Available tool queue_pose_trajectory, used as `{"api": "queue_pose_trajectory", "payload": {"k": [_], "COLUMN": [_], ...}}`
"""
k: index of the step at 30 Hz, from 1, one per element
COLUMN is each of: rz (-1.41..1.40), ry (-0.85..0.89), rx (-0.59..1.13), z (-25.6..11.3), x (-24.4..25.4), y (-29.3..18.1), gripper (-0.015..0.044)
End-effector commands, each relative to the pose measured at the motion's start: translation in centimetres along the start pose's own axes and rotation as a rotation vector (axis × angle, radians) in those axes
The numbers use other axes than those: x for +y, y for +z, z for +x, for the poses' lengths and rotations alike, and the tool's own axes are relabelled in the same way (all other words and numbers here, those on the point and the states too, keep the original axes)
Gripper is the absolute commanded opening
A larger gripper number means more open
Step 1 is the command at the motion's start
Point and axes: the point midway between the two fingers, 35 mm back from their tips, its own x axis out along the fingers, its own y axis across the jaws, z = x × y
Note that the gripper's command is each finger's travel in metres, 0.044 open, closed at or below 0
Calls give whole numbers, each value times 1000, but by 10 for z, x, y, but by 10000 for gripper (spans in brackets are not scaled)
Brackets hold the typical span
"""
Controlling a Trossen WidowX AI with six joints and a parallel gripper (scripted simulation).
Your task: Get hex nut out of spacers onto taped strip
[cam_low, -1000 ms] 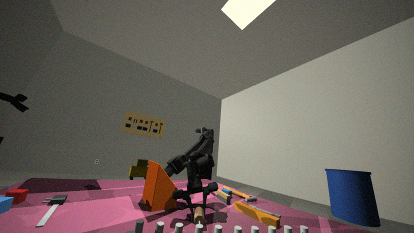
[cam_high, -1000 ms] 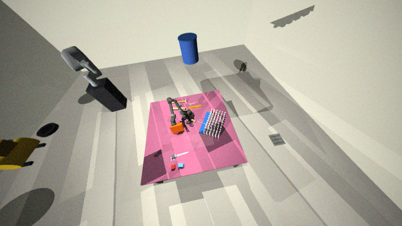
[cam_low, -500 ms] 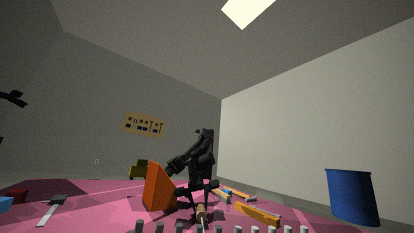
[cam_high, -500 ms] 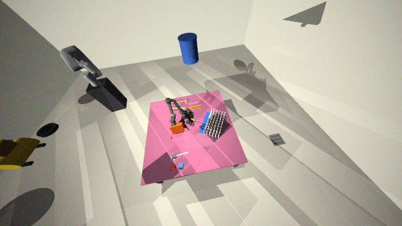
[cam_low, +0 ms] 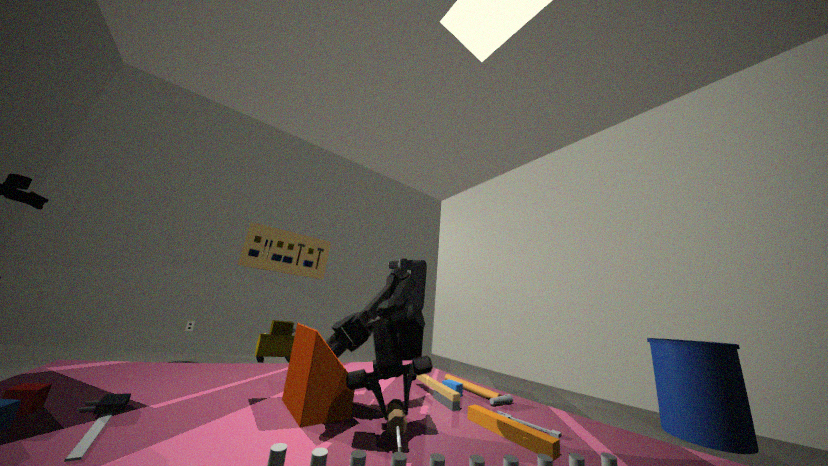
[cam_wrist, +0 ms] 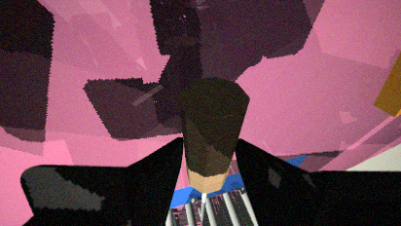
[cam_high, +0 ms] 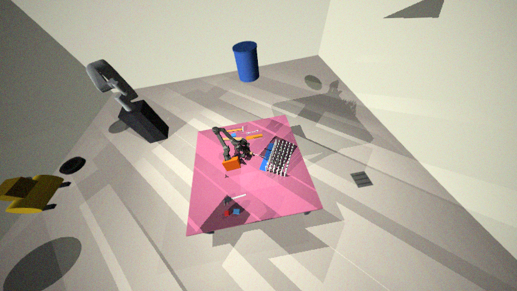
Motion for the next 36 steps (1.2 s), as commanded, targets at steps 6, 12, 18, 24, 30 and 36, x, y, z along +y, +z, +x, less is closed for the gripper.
{"api": "queue_pose_trajectory", "payload": {"k": [6, 12, 18, 24, 30, 36], "rz": [-14, -20, -22, -20, 4, 99], "ry": [19, 25, 22, 9, 15, 60], "rx": [11, 8, 6, 6, -4, 20], "z": [-20, -41, -66, -92, -100, -101], "x": [-10, -19, -28, -37, -35, -31], "y": [-21, -36, -47, -54, -54, -77], "gripper": [0, 0, 0, 0, 0, 0]}}
